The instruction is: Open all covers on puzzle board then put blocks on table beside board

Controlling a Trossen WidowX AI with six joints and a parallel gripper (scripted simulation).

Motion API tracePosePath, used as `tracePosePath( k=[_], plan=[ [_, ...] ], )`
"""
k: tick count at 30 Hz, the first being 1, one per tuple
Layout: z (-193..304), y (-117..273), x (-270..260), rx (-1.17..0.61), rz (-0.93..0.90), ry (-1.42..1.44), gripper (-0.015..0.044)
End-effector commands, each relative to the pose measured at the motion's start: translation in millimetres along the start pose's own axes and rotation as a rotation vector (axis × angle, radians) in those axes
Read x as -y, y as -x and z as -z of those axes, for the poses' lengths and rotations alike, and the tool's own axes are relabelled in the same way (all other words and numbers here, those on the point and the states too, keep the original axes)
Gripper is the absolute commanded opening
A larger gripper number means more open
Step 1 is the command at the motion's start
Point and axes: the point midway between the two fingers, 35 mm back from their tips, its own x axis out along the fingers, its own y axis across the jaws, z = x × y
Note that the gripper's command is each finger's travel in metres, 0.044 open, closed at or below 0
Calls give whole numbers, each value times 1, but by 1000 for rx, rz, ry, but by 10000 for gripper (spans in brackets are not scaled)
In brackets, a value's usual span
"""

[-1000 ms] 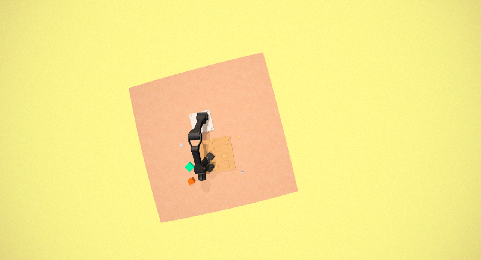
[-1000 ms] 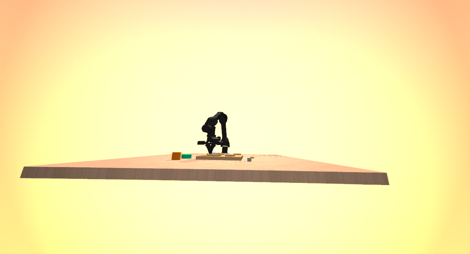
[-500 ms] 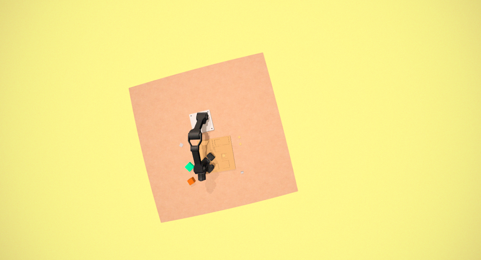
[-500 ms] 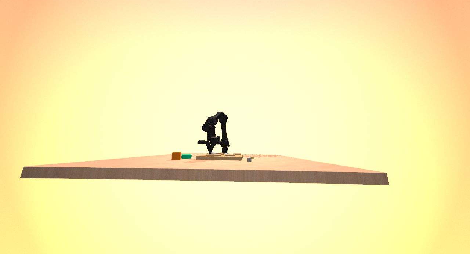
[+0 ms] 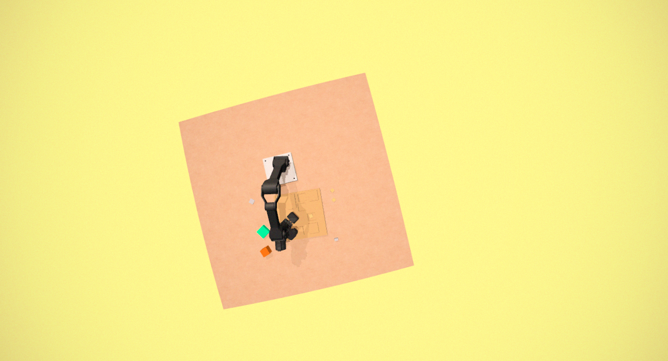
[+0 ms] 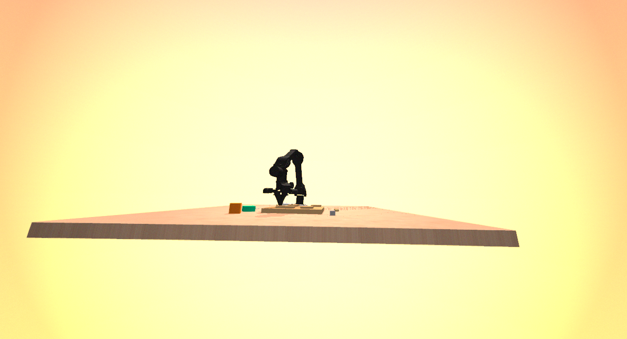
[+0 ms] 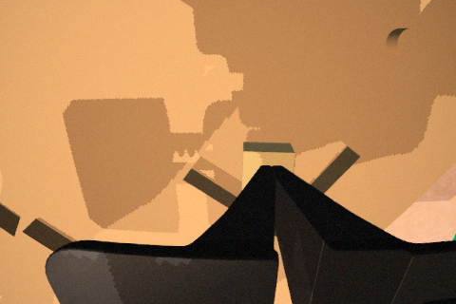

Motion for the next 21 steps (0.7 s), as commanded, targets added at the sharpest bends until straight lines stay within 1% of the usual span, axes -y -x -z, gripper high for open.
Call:
tracePosePath(
  k=[1, 21],
  plan=[
    [0, -2, -1, -2, -5, -5, 0],
    [-3, -1, 0, -2, -5, -19, 0]
  ],
)
